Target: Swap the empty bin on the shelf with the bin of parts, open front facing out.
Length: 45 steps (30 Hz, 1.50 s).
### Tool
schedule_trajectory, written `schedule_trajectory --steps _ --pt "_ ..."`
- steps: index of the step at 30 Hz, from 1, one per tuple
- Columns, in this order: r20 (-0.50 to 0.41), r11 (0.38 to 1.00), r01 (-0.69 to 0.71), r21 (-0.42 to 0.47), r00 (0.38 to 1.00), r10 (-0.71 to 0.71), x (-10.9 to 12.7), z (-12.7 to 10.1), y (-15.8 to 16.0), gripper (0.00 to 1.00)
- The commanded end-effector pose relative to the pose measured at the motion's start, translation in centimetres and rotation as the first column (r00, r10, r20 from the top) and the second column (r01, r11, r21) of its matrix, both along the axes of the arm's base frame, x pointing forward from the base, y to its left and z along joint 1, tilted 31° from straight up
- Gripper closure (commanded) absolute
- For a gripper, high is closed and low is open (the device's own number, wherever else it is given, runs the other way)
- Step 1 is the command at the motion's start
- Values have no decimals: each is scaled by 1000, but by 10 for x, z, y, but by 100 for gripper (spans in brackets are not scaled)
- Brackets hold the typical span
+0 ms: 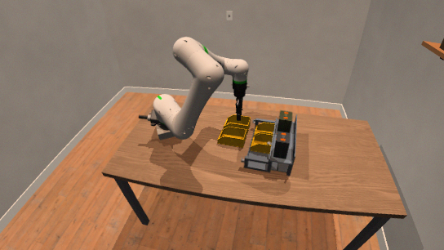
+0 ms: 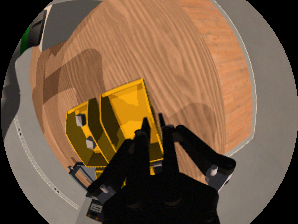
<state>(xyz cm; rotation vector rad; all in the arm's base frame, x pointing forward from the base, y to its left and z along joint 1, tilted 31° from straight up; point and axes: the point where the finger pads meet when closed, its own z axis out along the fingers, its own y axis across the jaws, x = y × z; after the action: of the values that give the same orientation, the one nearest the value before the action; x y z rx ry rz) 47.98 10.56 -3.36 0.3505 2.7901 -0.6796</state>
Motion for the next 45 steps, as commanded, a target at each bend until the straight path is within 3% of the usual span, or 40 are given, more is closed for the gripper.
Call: schedule_trajectory --steps 1,21,45 --pt "1 1000 -1 1 1000 1 0 1 1 76" --pt "1 1000 -1 1 1000 1 -1 7 4 76" --pt "1 1000 -1 1 1000 1 -7 34 19 76"
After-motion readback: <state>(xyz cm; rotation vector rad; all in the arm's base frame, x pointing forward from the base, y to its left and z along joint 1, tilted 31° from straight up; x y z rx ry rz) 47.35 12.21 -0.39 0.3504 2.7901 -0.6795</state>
